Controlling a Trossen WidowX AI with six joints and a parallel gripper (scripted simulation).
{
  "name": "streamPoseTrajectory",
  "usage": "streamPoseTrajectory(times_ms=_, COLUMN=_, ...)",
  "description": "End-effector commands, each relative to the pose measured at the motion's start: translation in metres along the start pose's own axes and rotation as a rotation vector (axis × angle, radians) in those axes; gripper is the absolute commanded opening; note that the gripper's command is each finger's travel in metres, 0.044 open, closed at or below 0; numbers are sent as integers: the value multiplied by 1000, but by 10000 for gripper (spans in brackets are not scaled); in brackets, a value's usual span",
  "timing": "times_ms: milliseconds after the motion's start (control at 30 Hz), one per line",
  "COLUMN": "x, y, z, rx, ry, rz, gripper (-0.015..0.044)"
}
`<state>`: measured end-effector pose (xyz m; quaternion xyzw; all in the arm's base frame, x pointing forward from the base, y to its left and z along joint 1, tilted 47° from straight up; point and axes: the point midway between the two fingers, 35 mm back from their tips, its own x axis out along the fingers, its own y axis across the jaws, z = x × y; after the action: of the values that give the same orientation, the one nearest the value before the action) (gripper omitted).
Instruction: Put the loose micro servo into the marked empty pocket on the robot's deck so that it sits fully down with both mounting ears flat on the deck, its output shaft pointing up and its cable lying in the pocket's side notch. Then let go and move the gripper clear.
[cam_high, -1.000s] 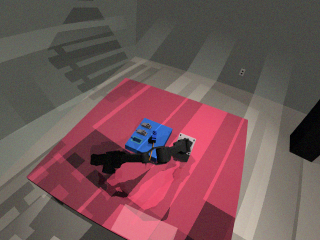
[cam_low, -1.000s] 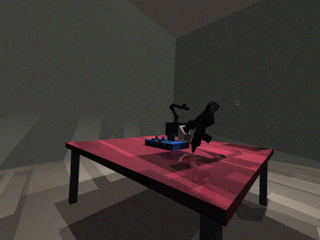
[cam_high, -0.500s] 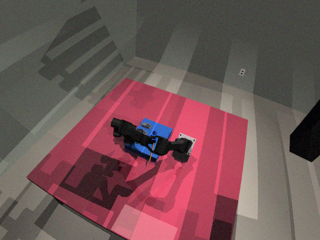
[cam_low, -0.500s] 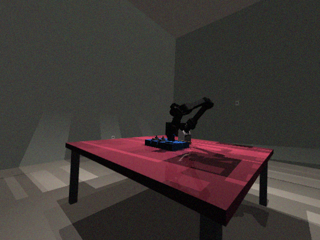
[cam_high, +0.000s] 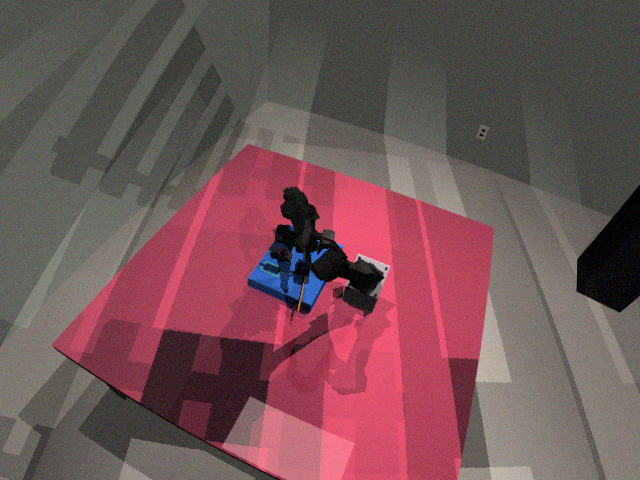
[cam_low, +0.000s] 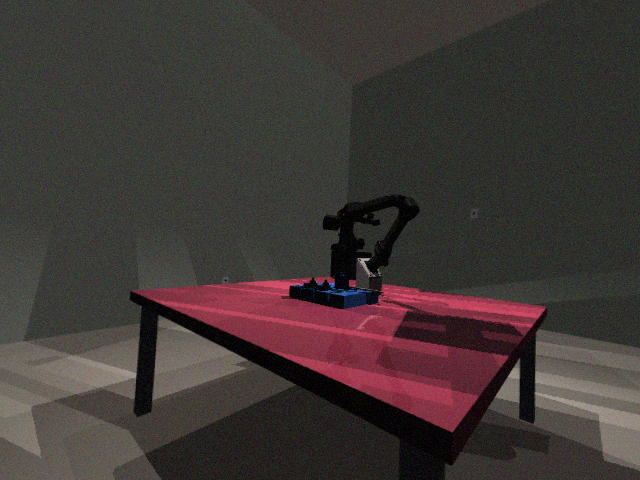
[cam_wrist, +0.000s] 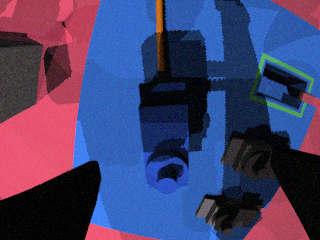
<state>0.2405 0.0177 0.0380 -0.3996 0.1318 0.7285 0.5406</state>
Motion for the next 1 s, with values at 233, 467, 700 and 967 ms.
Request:
streamPoseTrajectory(times_ms=233, x=15, y=12, z=6, rx=3, ry=-56, rz=-21, gripper=440)
streamPoseTrajectory(times_ms=467, x=26, y=12, z=7, rx=3, ry=-56, rz=-22, gripper=440)
streamPoseTrajectory(times_ms=700, x=36, y=12, z=7, rx=3, ry=-57, rz=-22, gripper=440)
streamPoseTrajectory(times_ms=967, x=45, y=12, z=8, rx=2, ry=-57, rz=-22, gripper=414)
